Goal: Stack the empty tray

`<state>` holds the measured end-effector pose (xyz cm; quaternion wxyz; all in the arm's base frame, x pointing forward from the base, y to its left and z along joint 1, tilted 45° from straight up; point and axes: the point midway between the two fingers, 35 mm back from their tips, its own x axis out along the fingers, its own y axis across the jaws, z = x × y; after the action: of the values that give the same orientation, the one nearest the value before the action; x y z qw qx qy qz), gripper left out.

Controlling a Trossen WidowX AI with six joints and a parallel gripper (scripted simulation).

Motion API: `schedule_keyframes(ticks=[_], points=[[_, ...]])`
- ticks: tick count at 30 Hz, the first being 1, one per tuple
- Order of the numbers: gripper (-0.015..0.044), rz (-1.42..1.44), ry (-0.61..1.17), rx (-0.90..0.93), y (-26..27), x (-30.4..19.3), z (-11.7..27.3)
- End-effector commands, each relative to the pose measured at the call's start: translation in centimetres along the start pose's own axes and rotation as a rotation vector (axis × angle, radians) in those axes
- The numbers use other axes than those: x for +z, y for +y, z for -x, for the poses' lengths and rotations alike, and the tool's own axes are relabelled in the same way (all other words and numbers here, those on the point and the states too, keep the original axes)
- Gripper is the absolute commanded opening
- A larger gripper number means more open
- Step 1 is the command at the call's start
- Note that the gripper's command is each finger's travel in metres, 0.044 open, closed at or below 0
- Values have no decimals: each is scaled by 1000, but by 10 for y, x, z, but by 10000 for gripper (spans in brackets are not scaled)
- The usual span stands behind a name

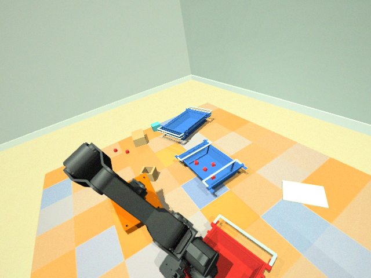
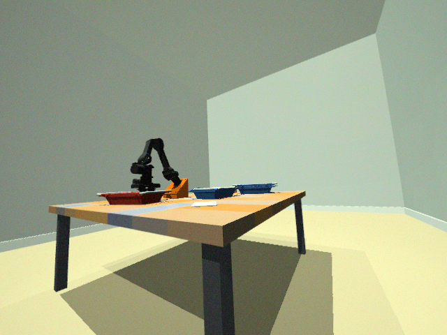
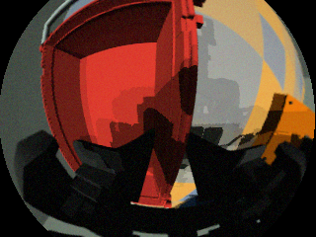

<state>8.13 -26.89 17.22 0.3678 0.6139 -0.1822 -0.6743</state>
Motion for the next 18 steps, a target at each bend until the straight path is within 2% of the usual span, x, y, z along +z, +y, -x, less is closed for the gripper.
schedule_keyframes(ticks=[1, 18], points=[[155, 7, 6, -7, -1, -1, -1], [41, 7, 6, -7, -1, -1, -1]])
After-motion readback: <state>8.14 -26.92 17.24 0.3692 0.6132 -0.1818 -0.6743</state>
